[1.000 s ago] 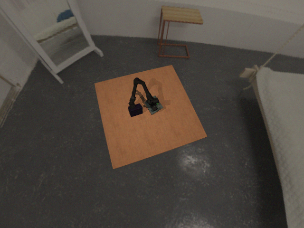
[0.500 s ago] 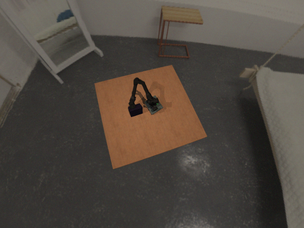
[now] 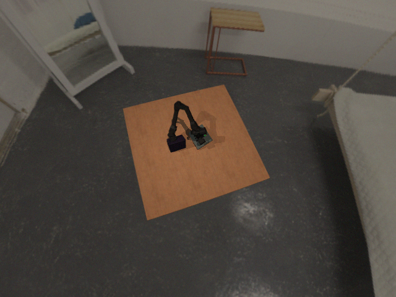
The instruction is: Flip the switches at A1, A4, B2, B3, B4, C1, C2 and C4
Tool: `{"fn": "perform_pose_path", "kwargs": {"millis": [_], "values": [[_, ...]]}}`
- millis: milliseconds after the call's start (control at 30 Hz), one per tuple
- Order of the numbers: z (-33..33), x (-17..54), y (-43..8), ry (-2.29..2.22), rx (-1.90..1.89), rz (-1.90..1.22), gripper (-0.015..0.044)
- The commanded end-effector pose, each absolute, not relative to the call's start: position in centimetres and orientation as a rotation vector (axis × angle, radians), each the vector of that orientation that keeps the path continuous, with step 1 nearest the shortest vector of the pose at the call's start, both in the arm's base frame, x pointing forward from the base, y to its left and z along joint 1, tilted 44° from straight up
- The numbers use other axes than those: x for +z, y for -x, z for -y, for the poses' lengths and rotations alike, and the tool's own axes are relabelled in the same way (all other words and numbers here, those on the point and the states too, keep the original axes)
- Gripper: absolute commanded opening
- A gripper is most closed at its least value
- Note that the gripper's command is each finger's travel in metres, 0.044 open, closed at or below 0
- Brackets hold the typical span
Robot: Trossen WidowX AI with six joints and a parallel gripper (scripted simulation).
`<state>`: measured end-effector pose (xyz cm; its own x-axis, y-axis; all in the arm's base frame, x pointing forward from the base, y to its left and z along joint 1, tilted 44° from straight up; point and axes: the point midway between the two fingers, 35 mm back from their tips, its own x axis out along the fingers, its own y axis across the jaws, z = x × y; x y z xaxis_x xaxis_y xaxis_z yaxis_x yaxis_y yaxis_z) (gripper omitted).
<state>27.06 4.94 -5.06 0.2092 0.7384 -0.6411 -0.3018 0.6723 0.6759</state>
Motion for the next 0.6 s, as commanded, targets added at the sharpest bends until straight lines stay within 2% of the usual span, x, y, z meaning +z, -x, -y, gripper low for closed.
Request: {"fn": "perform_pose_path", "kwargs": {"millis": [0,567], "values": [[-5.12,-5.19,-26.96,-0.462,0.761,-1.151,0.0000],[-5.29,-5.34,-27.00,-0.462,0.761,-1.151,0.0000]]}}
